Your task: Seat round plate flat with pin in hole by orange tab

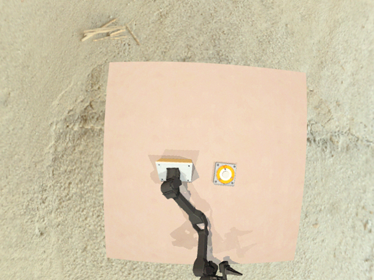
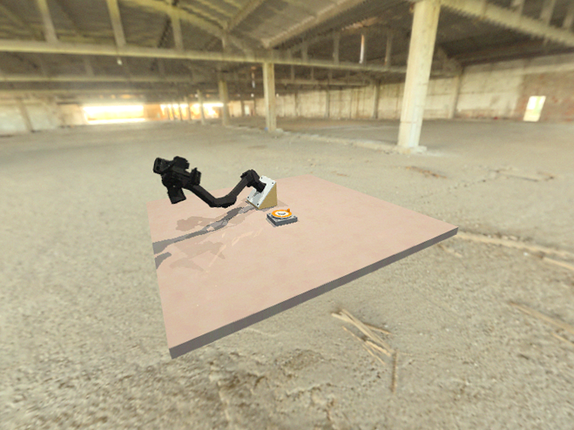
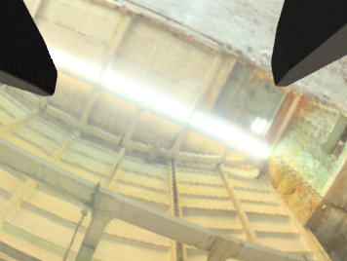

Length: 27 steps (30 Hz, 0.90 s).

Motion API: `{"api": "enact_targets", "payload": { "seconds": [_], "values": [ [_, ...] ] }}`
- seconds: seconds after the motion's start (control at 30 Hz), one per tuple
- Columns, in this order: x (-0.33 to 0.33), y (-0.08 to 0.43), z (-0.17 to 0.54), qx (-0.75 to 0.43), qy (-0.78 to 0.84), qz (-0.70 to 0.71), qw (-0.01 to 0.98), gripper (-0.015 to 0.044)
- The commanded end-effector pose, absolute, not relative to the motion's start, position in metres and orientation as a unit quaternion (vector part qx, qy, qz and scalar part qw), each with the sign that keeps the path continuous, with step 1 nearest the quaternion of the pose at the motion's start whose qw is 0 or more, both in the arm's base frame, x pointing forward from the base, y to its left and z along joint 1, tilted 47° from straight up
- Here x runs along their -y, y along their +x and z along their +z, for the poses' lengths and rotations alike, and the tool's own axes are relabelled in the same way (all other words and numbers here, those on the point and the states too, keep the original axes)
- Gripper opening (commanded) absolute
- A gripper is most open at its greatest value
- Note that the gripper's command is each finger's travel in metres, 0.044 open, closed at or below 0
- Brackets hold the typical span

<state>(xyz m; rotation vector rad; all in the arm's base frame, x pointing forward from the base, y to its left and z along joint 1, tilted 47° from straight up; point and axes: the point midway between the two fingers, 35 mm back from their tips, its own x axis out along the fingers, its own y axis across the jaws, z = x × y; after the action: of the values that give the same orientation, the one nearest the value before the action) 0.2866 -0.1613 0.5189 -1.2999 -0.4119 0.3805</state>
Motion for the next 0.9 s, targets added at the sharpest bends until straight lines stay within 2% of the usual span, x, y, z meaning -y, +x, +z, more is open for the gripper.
{"api": "enact_targets", "payload": {
  "seconds": [0.0,0.03,0.13,0.3,0.47,0.57,0.77,0.83,0.87],
  "values": [
    [0.161,0.287,0.520,0.192,-0.605,0.170,0.754,0.0374],
    [0.159,0.285,0.524,0.201,-0.628,0.153,0.736,0.0347],
    [0.132,0.236,0.569,0.211,-0.769,0.052,0.601,0.0269],
    [0.105,0.209,0.595,0.218,-0.834,-0.014,0.507,0.0137],
    [0.039,0.162,0.625,0.199,-0.928,-0.108,0.296,0.0006],
    [0.009,0.148,0.630,0.187,-0.946,-0.139,0.223,0.0000],
    [-0.083,0.129,0.626,0.149,-0.970,-0.194,-0.011,0.0000],
    [-0.089,0.128,0.626,0.145,-0.966,-0.209,-0.052,0.0000],
    [-0.106,0.128,0.622,0.136,-0.959,-0.219,-0.114,0.0000]
  ]
}}
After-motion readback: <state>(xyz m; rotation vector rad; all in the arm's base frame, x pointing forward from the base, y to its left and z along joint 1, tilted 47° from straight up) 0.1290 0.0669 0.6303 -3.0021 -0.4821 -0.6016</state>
